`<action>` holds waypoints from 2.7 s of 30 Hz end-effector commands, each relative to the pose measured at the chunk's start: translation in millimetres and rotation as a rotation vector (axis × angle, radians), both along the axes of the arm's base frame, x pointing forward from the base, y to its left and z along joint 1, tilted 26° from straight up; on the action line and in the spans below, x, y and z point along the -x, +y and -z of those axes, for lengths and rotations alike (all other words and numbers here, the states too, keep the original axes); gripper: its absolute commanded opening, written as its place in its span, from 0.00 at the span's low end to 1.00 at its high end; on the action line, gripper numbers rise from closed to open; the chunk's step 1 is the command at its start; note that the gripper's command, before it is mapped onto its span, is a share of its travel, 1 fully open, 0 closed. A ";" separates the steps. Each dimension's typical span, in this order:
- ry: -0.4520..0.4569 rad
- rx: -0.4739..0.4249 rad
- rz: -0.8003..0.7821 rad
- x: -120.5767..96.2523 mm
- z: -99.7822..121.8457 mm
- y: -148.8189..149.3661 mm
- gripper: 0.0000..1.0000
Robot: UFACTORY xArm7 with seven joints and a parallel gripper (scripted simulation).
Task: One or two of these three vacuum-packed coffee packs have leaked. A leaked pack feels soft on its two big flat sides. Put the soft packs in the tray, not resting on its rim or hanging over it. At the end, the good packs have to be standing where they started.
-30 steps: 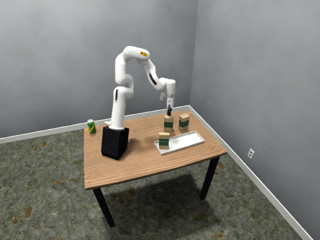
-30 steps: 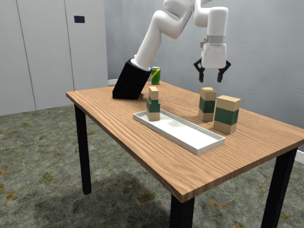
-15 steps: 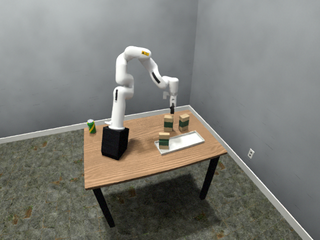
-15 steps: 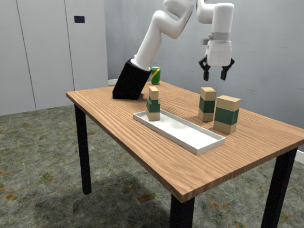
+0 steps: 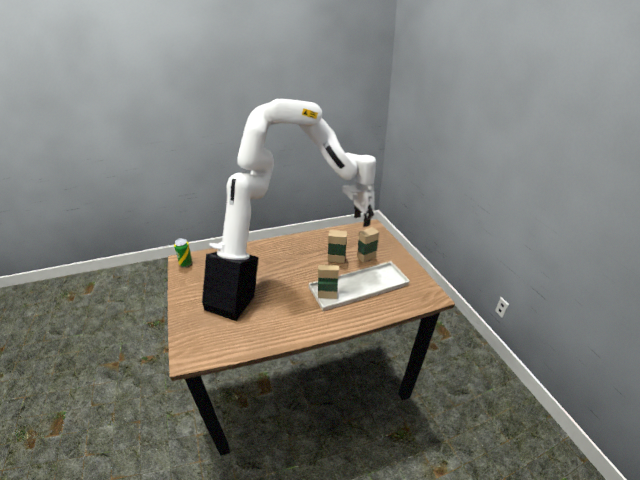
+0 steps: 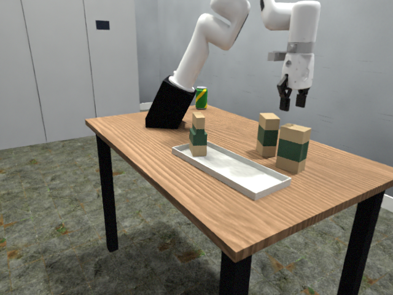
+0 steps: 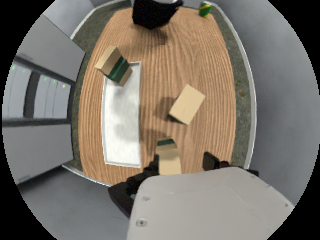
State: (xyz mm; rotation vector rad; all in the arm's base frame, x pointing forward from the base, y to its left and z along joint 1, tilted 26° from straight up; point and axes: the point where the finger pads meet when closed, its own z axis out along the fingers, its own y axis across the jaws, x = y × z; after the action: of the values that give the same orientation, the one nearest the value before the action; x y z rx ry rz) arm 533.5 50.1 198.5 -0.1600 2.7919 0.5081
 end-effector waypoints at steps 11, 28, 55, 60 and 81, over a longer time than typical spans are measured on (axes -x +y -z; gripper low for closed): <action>-0.045 0.046 -0.133 -34.3 -2.4 -12.2 0.85; -0.045 0.045 -0.133 -44.5 30.0 0.8 0.85; -0.045 0.045 -0.133 -46.1 29.9 0.3 0.85; -0.045 0.045 -0.133 -46.4 31.0 0.8 0.85; -0.045 0.045 -0.133 -56.0 63.8 13.7 0.85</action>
State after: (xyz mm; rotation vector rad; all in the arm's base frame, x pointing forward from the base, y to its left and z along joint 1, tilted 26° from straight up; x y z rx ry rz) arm 586.1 61.9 140.7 -0.3667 2.7647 0.4689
